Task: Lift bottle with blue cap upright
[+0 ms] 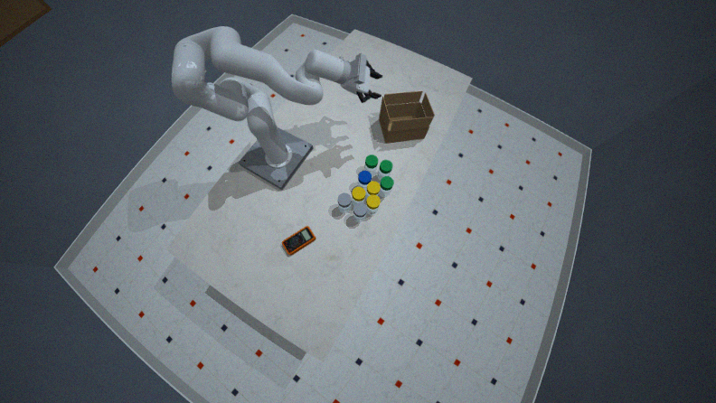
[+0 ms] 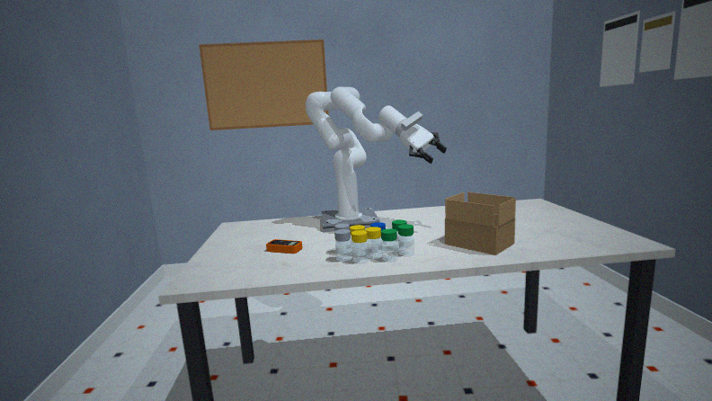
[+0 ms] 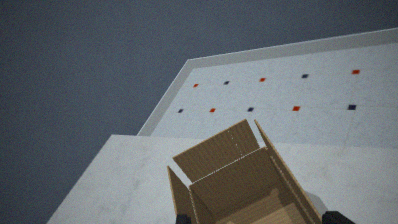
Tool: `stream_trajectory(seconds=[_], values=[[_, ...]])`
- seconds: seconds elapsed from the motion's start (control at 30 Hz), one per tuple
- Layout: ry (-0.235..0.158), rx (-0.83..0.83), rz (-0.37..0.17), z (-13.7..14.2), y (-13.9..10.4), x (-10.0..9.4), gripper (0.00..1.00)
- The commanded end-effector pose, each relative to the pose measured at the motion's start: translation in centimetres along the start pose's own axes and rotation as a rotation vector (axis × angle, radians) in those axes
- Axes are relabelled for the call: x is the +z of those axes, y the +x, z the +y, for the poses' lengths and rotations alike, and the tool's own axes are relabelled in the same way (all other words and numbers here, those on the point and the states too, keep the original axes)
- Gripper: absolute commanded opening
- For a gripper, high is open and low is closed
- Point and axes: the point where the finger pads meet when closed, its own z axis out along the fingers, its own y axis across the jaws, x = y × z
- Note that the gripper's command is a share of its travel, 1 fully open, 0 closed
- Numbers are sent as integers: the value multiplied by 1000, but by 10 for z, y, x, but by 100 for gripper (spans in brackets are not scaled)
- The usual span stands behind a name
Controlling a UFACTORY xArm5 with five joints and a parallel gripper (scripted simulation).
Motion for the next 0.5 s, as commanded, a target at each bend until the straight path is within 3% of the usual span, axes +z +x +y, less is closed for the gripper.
stream_trajectory(seconds=[0.0,0.47], values=[[-29,51,-19,6,6,3,79],[-166,278,-89,39,24,13,79]])
